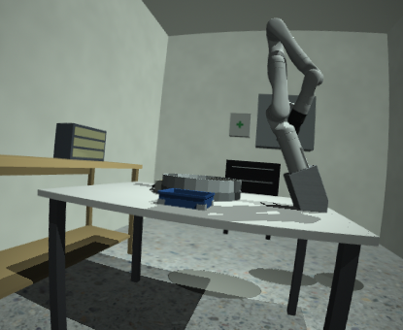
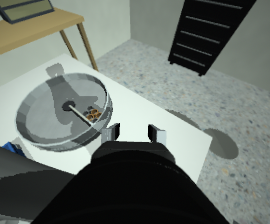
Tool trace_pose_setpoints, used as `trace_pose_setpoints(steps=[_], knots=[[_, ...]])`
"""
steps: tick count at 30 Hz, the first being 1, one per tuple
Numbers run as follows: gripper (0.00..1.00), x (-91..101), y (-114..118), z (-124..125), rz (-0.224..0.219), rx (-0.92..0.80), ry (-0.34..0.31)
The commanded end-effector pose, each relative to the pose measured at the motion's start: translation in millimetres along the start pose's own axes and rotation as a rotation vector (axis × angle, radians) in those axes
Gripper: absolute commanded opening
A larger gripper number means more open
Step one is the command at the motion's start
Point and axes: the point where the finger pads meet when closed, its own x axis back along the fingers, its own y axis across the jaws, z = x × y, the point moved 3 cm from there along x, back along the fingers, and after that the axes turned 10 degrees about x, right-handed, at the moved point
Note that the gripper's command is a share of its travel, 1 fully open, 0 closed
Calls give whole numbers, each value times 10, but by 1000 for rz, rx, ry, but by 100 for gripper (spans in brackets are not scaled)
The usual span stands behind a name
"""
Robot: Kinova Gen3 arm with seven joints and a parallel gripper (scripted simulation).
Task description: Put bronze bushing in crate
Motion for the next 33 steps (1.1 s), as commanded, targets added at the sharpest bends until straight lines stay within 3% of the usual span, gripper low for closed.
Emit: trace_pose_setpoints(steps=[1, 2, 6, 18, 19, 23, 33], knots=[[100, 55, -513, 203, 6, -10, -68], [100, 14, -102, 39, 1, -2, -14], [100, 64, -515, 194, 6, -10, -68], [100, 64, -515, 194, 6, -10, -68], [100, 15, -102, 37, 1, -2, -14], [100, 72, -518, 183, 6, -10, -68], [100, 72, -518, 183, 6, -10, -68]])
